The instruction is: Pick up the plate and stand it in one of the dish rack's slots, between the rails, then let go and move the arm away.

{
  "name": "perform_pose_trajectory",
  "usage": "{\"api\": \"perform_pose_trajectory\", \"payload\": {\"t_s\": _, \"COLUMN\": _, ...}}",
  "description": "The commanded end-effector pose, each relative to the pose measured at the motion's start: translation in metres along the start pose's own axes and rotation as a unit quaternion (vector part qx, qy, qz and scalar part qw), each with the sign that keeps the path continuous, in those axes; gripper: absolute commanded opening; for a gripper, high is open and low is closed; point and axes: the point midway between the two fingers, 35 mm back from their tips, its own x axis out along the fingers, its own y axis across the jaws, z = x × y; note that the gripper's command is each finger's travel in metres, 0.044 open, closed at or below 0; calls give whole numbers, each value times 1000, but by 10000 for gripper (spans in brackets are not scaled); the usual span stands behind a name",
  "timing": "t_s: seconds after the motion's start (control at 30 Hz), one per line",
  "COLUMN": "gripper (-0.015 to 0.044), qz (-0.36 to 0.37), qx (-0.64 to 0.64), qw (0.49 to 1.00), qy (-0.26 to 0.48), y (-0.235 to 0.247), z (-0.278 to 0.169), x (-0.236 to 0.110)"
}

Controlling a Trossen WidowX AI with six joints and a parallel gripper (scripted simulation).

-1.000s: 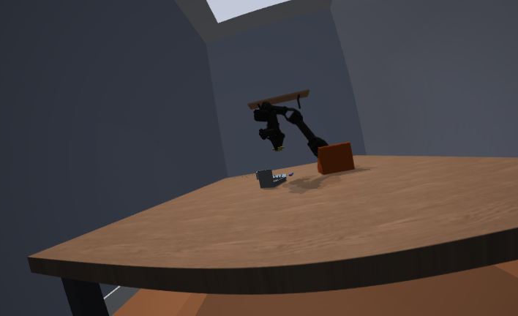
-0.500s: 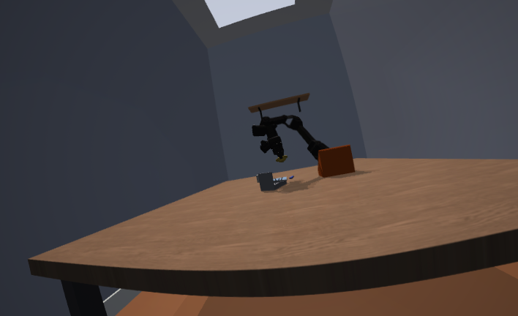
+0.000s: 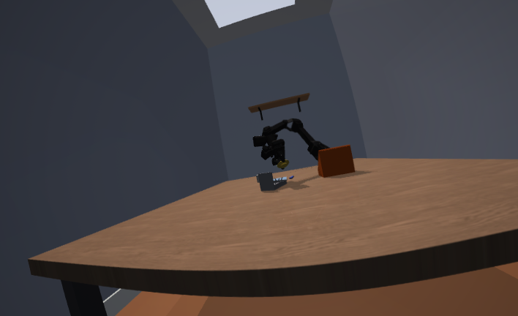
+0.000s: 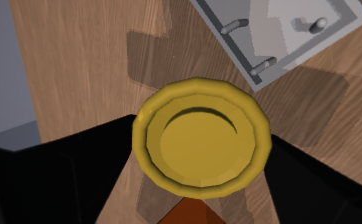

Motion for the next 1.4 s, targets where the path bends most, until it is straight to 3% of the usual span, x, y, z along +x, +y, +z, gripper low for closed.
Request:
{"api": "perform_pose_trajectory", "payload": {"t_s": 0.0, "gripper": 0, "qz": 36, "qx": -34, "qw": 999, "qy": -8, "y": -2, "z": -1, "x": 6}}
{"api": "perform_pose_trajectory", "payload": {"t_s": 0.73, "gripper": 0, "qz": 182, "qx": -229, "qw": 945, "qy": -148, "y": -15, "z": 10, "x": 29}}
{"api": "perform_pose_trajectory", "payload": {"t_s": 1.37, "gripper": 0, "qz": 187, "qx": -382, "qw": 838, "qy": -343, "y": -33, "z": 15, "x": 32}}
